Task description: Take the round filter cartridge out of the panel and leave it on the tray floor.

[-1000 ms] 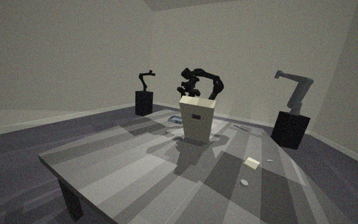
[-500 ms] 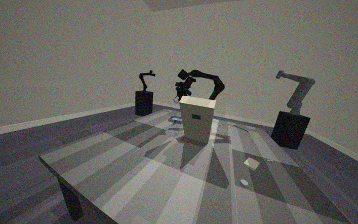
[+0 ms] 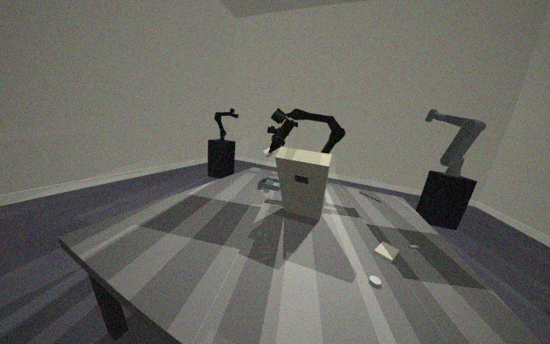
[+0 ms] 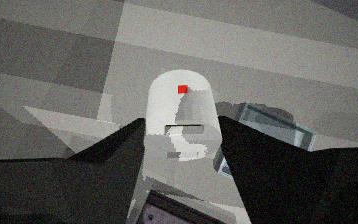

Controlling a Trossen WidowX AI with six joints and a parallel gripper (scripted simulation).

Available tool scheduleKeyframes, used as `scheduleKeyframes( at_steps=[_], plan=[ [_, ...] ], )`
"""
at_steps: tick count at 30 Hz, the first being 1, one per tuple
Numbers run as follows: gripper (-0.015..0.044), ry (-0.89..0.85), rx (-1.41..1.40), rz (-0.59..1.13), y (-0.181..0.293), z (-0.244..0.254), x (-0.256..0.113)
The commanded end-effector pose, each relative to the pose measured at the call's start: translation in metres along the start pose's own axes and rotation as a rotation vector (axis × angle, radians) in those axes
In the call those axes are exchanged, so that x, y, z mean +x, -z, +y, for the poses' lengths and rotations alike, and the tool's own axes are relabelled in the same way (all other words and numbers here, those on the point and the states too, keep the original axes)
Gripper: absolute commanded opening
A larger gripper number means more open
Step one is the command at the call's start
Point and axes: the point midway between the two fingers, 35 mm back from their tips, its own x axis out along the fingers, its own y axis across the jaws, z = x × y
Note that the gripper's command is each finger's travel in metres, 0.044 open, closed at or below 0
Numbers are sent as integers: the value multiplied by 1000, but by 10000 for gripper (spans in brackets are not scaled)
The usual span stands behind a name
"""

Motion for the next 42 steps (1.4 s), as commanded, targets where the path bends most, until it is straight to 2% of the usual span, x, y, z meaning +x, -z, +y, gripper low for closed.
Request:
scheduleKeyframes(
  at_steps=[1, 14, 29, 36, 42],
  plan=[
    [0, 22, 35, -2, 1, -10, 6],
    [0, 156, 253, -4, 31, -82, 52],
    [0, 308, 508, -3, 98, -153, 88],
    [0, 343, 567, -2, 117, -165, 95],
    [0, 343, 567, -2, 130, -168, 122]
  ],
)
